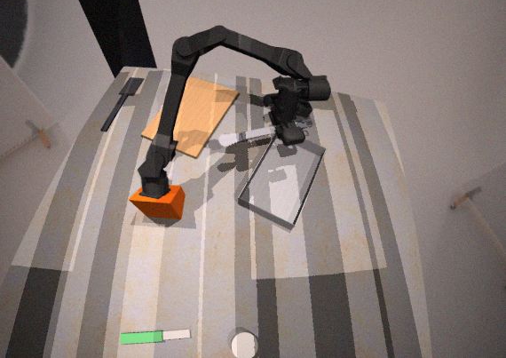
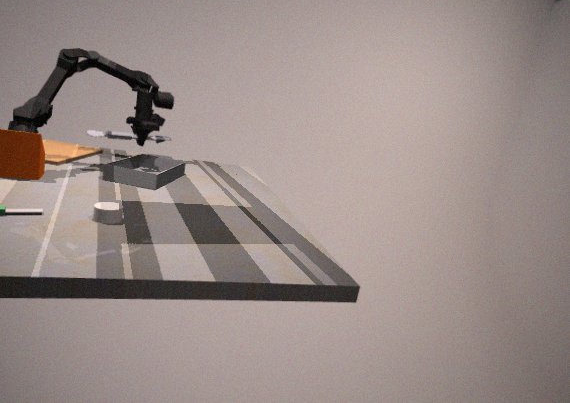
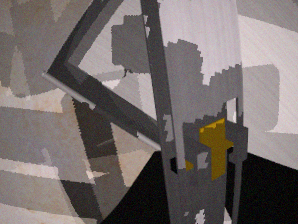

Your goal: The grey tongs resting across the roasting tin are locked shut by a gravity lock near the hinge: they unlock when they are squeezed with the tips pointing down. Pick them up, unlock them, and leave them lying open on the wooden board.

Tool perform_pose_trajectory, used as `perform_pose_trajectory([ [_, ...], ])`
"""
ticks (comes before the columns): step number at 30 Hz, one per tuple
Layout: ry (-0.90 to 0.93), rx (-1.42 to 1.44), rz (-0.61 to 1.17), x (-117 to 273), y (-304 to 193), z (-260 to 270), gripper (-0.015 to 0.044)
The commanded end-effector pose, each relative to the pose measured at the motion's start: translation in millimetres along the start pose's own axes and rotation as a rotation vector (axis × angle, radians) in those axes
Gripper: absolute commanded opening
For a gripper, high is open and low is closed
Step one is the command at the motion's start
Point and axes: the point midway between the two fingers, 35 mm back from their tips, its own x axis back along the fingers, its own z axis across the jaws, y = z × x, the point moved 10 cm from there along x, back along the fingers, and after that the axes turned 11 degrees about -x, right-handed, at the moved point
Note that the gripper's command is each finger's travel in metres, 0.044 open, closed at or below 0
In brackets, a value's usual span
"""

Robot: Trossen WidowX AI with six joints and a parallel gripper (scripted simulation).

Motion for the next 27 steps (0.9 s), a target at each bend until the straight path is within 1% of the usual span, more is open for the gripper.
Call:
perform_pose_trajectory([
  [1, 0.000, 0.110, -0.001, 3.0, -14.9, 26.5, -0.0150],
  [12, 0.030, 0.377, -0.008, 11.4, -57.2, 83.9, -0.0150],
  [19, 0.028, 0.408, -0.004, 10.5, -62.6, 91.0, -0.0150],
  [27, -0.005, 0.531, 0.022, 1.3, -84.3, 118.8, -0.0150],
])
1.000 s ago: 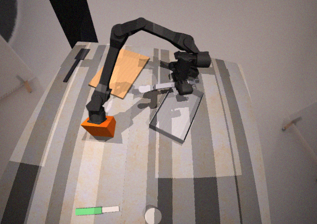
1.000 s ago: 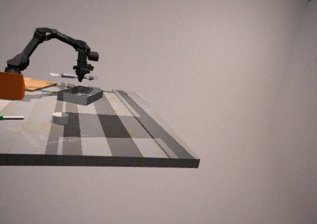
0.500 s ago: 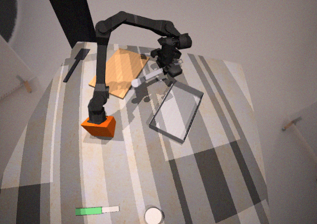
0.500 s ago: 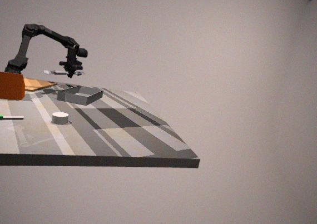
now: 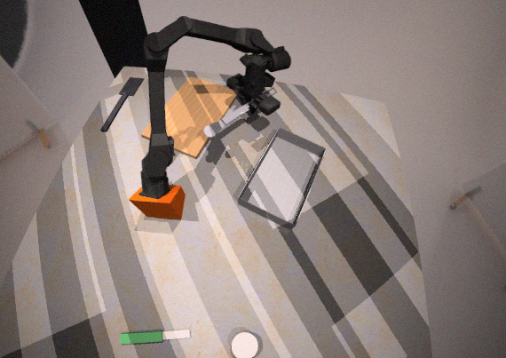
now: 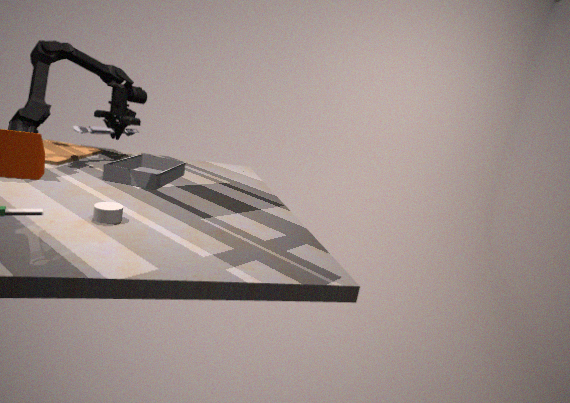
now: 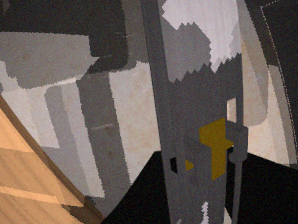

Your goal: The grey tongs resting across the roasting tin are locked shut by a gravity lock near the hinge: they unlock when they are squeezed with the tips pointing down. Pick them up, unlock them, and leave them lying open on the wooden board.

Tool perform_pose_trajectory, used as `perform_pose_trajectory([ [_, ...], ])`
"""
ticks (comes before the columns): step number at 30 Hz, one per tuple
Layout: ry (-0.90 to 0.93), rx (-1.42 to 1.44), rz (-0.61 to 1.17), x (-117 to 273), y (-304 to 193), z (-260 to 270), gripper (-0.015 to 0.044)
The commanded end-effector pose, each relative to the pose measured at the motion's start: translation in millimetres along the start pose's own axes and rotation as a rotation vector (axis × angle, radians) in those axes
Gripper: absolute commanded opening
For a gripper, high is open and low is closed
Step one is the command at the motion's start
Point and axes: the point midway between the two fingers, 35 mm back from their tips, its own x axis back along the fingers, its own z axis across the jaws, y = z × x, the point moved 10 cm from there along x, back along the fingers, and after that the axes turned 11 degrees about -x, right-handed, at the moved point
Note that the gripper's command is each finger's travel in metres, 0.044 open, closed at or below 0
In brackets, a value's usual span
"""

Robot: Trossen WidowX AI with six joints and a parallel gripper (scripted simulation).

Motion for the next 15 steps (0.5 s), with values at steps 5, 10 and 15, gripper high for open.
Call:
perform_pose_trajectory([
  [5, -0.026, 0.132, 0.019, -7.0, -9.5, 37.1, -0.0150],
  [10, -0.036, 0.212, 0.031, -11.1, -17.2, 59.6, -0.0150],
  [15, -0.049, 0.290, 0.037, -13.4, -26.2, 79.6, -0.0150],
])
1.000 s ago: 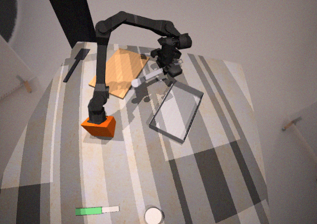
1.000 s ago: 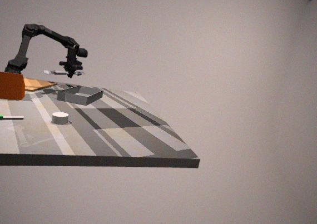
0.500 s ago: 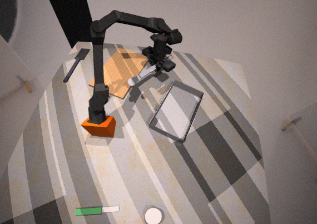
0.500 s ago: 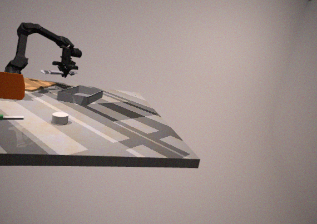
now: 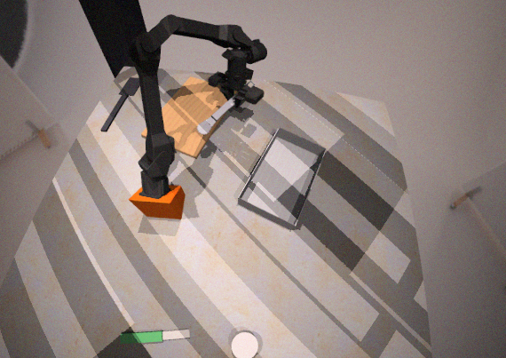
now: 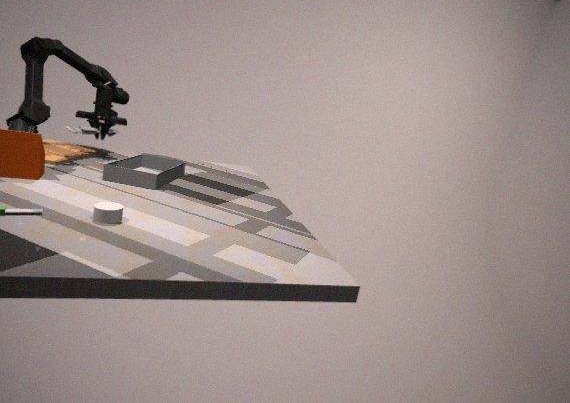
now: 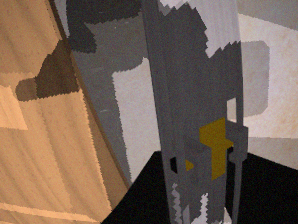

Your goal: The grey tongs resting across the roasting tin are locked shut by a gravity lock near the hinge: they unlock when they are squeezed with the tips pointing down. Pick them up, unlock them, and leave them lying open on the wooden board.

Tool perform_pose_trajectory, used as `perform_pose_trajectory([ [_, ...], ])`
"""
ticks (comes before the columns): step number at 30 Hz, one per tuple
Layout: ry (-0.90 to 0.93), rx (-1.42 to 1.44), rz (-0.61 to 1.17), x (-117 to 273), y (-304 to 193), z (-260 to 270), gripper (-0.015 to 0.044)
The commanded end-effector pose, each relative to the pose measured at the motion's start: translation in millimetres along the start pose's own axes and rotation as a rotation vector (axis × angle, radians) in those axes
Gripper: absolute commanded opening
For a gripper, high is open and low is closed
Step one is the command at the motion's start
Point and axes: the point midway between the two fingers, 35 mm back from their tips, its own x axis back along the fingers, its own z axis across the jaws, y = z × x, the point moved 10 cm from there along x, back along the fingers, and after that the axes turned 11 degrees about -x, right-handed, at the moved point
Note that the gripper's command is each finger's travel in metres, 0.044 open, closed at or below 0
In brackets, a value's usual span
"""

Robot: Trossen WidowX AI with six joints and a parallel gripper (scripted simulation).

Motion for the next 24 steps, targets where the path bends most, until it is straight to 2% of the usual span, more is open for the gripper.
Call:
perform_pose_trajectory([
  [1, -0.016, 0.062, 0.000, -0.4, -3.7, 17.5, -0.0150],
  [24, -0.019, 0.405, -0.029, 6.4, -38.5, 108.1, -0.0150],
])
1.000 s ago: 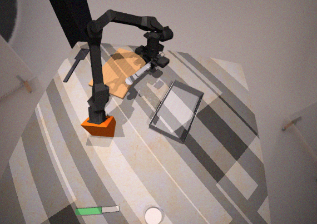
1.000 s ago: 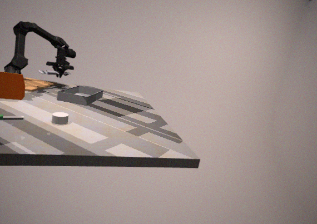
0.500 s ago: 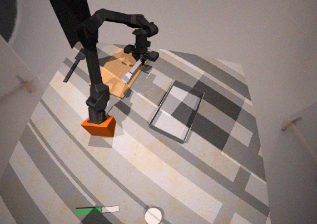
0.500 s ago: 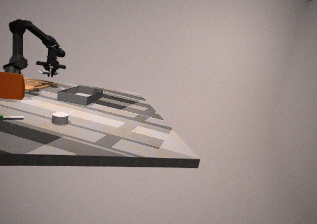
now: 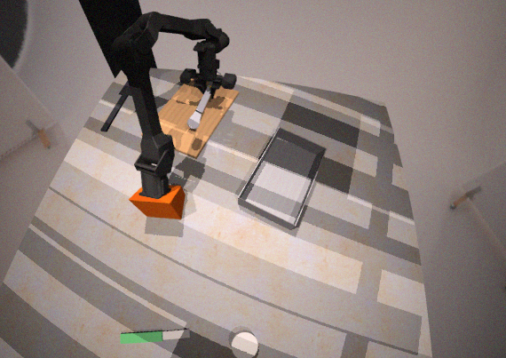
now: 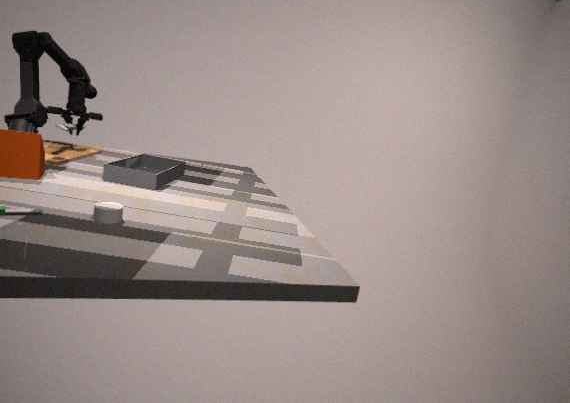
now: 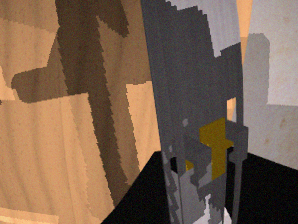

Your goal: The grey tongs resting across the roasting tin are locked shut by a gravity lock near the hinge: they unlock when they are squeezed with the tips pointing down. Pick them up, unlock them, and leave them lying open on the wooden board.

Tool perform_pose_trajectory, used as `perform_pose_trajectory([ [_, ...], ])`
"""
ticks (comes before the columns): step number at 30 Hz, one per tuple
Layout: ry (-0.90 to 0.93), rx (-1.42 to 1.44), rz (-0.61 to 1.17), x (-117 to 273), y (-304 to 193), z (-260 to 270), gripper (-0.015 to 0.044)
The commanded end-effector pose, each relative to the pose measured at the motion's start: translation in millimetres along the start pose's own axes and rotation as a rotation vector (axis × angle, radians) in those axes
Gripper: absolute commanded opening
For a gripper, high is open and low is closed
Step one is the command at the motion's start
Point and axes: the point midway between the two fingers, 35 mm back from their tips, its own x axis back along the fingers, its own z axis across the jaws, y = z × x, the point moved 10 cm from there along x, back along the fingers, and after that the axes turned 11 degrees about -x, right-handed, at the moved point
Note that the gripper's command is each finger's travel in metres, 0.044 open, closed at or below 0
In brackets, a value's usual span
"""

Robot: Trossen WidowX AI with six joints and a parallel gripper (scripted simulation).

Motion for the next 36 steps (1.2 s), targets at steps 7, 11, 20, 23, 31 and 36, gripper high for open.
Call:
perform_pose_trajectory([
  [7, 0.003, 0.134, -0.040, 10.8, -7.8, 37.4, -0.0150],
  [11, 0.010, 0.186, -0.057, 15.6, -12.1, 51.1, -0.0150],
  [20, 0.030, 0.292, -0.099, 28.0, -23.7, 78.3, -0.0150],
  [23, 0.032, 0.300, -0.103, 29.0, -24.6, 80.2, -0.0150],
  [31, 0.042, 0.289, -0.122, 29.9, -25.8, 78.4, -0.0150],
  [36, 0.081, 0.247, -0.211, 33.8, -31.9, 71.1, -0.0150],
])
